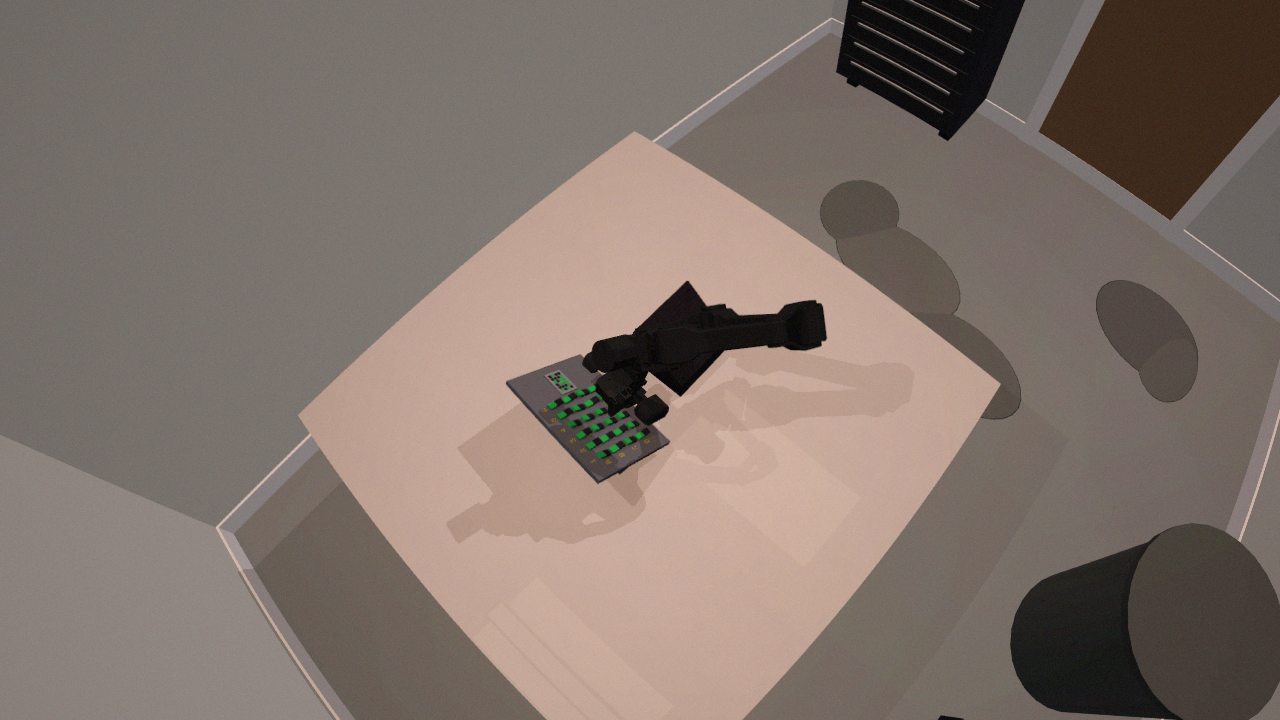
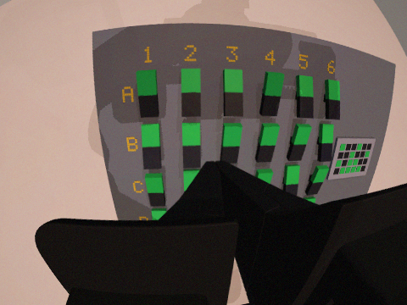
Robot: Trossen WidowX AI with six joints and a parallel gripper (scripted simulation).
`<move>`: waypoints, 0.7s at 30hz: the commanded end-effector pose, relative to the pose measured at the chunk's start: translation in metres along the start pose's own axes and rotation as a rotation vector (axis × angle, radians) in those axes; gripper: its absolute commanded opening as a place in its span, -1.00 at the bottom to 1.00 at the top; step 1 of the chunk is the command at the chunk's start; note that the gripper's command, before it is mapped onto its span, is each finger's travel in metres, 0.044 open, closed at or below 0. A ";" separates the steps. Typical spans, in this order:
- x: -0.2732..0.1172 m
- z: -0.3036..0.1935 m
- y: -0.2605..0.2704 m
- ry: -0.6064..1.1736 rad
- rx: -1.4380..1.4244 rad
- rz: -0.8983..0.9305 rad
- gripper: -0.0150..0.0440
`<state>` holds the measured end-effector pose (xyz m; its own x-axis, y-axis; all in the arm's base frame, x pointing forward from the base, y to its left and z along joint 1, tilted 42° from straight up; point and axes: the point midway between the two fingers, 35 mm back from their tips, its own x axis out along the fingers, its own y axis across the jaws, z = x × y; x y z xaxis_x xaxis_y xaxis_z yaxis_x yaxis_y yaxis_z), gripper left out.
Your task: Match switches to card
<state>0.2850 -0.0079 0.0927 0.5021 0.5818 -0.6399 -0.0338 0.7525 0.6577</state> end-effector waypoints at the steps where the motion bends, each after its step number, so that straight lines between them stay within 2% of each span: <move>1: -0.002 -0.001 -0.035 0.002 0.012 -0.004 -0.49; 7: 0.000 -0.002 -0.054 0.001 0.012 -0.002 -0.49; 11: 0.031 -0.001 -0.053 0.023 0.011 -0.001 -0.49; 21: 0.043 -0.001 -0.053 0.023 0.011 0.000 -0.49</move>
<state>0.3071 -0.0259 0.0354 0.4896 0.5886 -0.6433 -0.0338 0.7500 0.6606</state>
